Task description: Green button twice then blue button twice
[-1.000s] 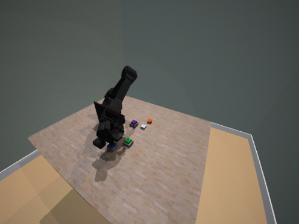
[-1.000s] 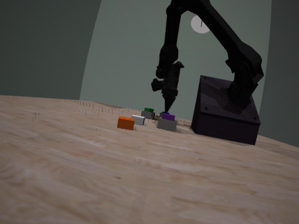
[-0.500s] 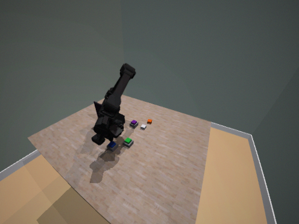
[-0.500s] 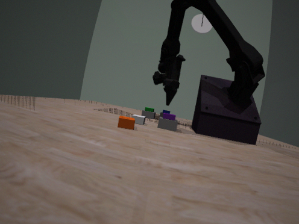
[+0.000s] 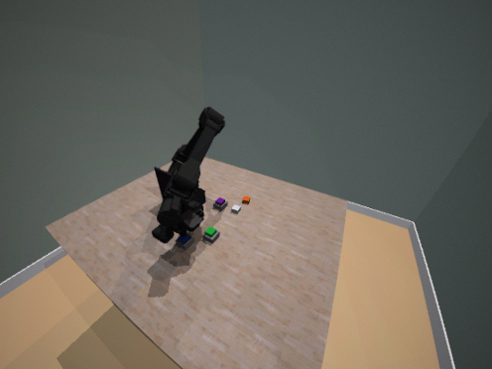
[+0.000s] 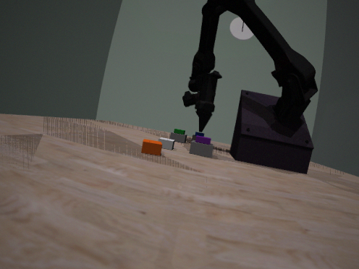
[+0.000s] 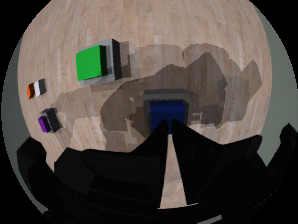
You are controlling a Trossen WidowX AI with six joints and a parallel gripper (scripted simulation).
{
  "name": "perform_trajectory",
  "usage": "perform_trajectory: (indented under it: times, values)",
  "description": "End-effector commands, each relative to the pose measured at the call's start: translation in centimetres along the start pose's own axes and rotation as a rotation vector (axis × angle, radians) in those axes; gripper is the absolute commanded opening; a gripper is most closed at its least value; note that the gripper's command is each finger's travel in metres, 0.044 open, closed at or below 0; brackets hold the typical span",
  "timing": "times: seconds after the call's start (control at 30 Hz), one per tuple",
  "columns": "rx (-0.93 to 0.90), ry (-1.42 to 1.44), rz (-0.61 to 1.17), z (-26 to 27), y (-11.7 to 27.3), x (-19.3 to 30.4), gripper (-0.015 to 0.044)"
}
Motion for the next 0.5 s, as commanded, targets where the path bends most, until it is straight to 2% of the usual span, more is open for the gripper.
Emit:
perform_trajectory:
  times: [0.0,0.47]
  values:
    - [-0.005,-0.004,-0.005,0.08,-0.78,-0.02,0.002]
    - [-0.005,-0.004,-0.005,0.08,-1.01,-0.01,0.002]
Point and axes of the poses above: the point midway between the two fingers, 35 mm back from their tips, its own y axis back along the fingers, its own z axis across the jaws, x = y × z, the point moved 4 cm from there along y, back along the fingers, and after that the axes turned 14 degrees about -y, right-handed, at the moved point
